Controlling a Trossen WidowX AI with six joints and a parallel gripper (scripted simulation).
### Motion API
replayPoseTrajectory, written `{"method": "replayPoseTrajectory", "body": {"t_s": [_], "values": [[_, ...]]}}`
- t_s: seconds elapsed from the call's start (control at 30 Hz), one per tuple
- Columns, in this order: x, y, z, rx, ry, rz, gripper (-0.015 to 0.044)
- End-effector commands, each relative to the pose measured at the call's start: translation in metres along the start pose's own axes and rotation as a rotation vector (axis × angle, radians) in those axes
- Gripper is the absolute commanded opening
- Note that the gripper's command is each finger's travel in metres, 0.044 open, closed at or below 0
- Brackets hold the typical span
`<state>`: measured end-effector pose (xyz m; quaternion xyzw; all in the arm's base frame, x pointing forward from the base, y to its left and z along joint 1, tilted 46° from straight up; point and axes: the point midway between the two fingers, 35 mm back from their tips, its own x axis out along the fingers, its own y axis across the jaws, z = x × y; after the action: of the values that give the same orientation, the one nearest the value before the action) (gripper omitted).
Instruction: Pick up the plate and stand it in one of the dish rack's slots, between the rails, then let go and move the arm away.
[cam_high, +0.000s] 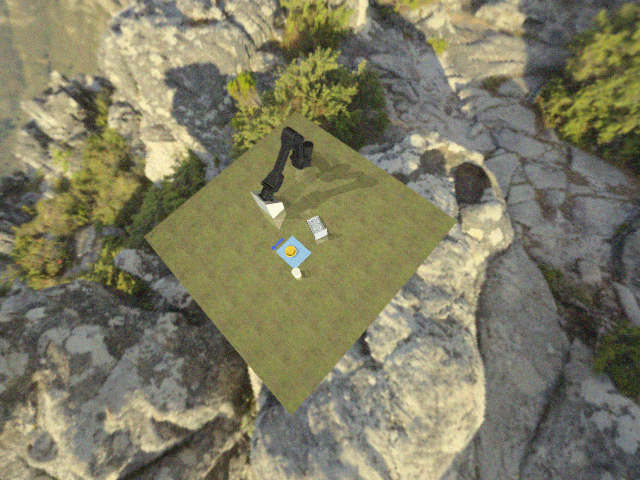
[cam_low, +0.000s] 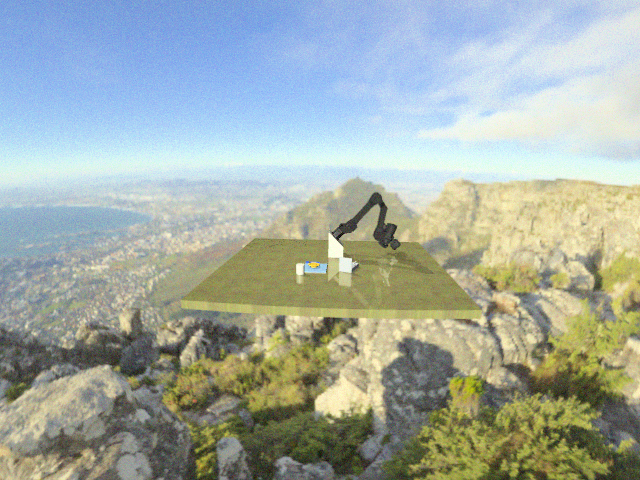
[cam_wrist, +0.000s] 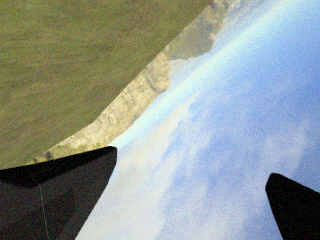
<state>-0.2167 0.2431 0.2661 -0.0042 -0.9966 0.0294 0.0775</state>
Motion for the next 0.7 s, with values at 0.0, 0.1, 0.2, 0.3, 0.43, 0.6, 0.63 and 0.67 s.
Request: {"method": "replayPoseTrajectory", "body": {"t_s": [0.0,0.1,0.2,0.3,0.43,0.6,0.63,0.67], "values": [[-0.010,0.014,-0.011,0.021,0.017,0.065,0.0400],[-0.020,0.026,-0.018,0.049,0.030,0.121,0.0400],[-0.031,0.038,-0.024,0.076,0.045,0.177,0.0400],[-0.042,0.050,-0.031,0.103,0.061,0.232,0.0400],[-0.058,0.064,-0.040,0.137,0.085,0.304,0.0400],[-0.080,0.079,-0.051,0.179,0.120,0.392,0.0400],[-0.085,0.082,-0.054,0.187,0.128,0.410,0.0400],[-0.089,0.085,-0.056,0.195,0.136,0.427,0.0400]]}}
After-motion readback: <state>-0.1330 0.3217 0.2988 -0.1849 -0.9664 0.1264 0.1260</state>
